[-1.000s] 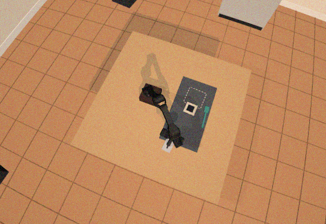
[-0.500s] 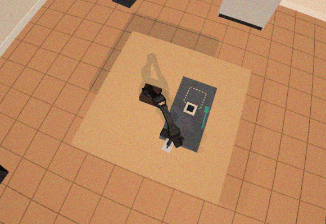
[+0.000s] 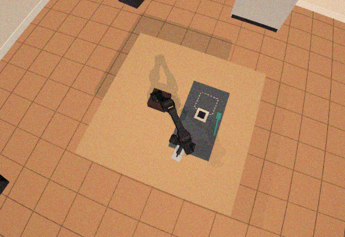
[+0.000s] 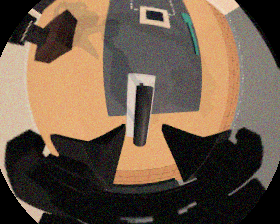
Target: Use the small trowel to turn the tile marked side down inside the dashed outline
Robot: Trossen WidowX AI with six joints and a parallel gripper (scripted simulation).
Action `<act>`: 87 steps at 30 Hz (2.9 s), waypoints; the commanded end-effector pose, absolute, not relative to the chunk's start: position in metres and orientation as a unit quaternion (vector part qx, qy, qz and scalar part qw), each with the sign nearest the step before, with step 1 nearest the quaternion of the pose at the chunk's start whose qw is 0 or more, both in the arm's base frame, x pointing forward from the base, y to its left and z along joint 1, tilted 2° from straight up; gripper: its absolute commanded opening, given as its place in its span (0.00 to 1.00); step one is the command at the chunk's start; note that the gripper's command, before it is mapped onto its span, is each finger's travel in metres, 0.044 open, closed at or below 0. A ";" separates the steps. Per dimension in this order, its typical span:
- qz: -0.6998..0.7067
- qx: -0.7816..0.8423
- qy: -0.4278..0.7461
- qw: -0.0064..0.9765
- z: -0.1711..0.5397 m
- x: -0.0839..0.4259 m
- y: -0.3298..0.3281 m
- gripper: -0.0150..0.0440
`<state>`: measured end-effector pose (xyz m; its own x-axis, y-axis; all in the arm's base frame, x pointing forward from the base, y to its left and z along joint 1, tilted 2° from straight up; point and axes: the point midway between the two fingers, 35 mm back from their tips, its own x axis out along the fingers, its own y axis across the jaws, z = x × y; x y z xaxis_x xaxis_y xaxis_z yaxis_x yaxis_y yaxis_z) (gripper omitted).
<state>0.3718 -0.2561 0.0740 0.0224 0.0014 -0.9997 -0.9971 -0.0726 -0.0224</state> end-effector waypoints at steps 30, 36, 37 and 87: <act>0.259 -0.348 0.569 0.699 0.076 0.358 -0.284 0.76; 0.204 -0.291 0.572 0.740 0.072 0.359 -0.283 0.76; 0.193 -0.279 0.571 0.747 0.071 0.359 -0.283 0.76; -0.190 0.419 0.366 0.809 0.041 0.343 -0.260 0.76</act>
<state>0.3447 -0.2627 0.0389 0.6367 -0.0016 -0.7711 0.5923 0.6412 0.4878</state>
